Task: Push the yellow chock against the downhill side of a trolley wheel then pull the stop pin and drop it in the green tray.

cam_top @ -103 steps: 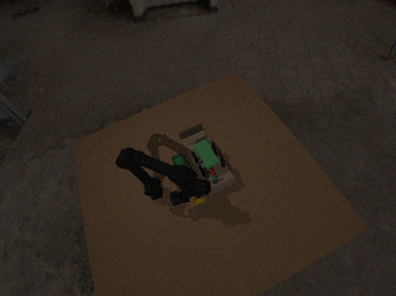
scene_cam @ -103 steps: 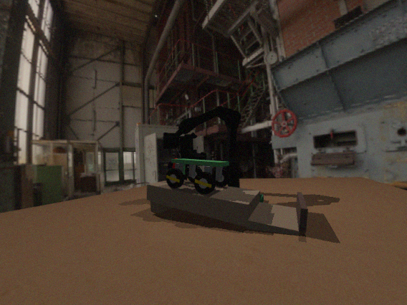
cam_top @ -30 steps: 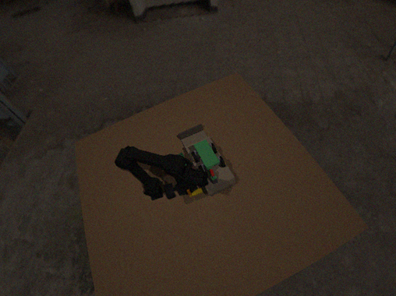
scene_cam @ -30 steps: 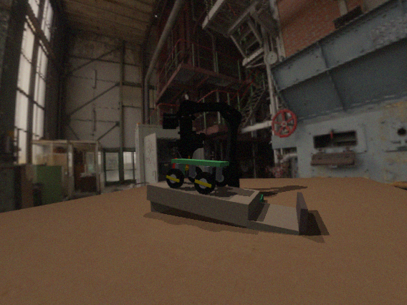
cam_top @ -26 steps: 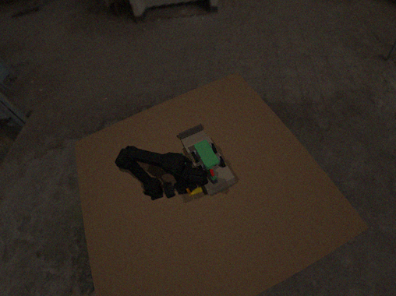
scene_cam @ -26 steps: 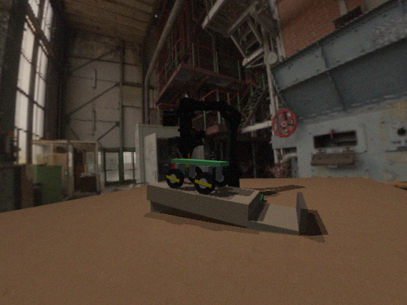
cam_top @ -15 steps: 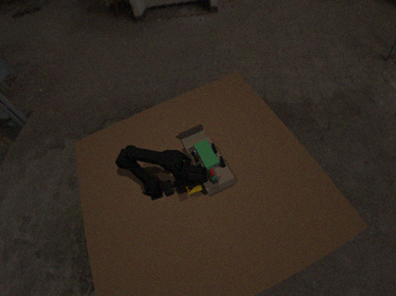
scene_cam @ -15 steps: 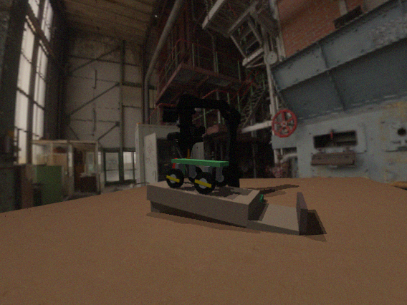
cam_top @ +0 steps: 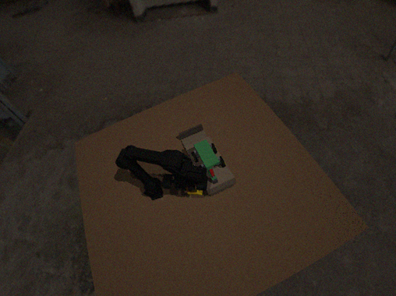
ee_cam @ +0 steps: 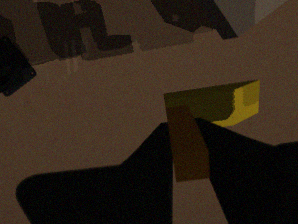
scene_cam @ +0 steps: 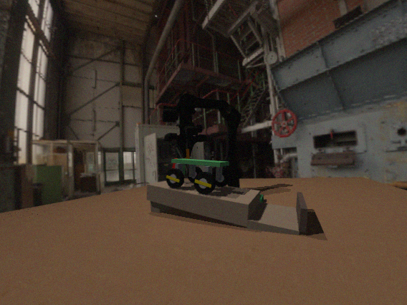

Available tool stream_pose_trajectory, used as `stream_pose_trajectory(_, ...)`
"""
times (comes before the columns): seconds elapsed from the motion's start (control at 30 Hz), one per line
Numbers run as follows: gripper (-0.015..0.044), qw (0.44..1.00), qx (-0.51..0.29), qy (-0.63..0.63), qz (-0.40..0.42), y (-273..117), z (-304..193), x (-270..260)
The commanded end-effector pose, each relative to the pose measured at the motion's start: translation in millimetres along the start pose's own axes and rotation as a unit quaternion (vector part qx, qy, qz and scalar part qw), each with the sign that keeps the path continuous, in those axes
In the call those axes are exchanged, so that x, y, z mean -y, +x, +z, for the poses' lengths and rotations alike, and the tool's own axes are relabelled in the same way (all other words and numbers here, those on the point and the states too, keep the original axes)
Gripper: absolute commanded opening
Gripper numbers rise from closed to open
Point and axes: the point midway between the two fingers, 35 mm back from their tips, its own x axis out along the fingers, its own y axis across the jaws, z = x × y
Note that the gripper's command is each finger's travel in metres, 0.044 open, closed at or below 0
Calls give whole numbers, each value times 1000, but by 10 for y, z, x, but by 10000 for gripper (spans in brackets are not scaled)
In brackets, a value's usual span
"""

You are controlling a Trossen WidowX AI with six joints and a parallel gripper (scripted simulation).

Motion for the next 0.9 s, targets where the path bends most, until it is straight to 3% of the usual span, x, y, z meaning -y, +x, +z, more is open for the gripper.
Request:
stream_pose_trajectory(0.0,0,997,0,71,1,-2,12,-1)
stream_pose_trajectory(0.43,0,957,0,290,1,-3,12,-1)
stream_pose_trajectory(0.87,0,870,0,493,1,-3,12,-1)
